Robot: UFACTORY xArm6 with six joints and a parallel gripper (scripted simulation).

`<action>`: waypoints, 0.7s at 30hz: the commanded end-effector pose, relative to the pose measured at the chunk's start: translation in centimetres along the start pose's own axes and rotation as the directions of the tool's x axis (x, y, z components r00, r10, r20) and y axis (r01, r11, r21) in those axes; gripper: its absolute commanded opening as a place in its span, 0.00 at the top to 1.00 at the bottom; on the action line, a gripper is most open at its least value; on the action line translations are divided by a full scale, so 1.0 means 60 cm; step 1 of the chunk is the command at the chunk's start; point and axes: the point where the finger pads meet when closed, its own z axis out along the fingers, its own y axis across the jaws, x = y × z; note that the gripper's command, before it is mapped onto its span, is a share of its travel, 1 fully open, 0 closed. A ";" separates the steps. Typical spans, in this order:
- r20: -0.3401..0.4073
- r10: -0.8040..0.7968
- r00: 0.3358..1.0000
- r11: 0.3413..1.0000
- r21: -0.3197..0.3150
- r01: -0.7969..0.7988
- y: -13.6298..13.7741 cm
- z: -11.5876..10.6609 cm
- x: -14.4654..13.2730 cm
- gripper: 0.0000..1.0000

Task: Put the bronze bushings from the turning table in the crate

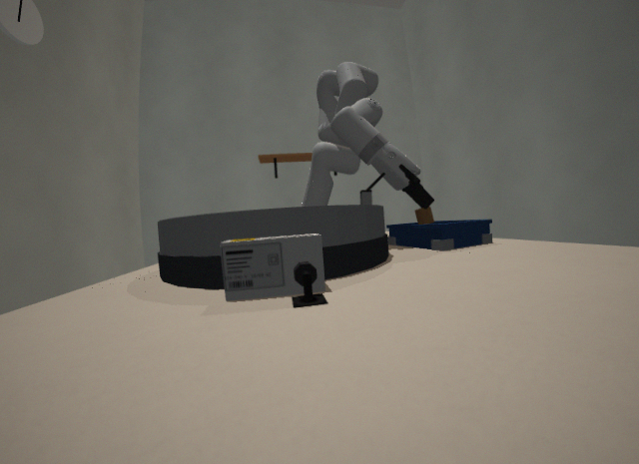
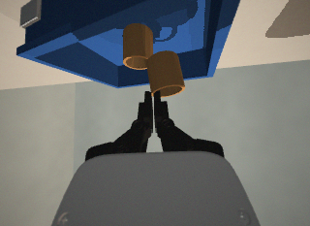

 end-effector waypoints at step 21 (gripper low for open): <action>-0.006 0.014 1.000 1.000 -0.028 -0.015 0.020 0.035 0.038 1.00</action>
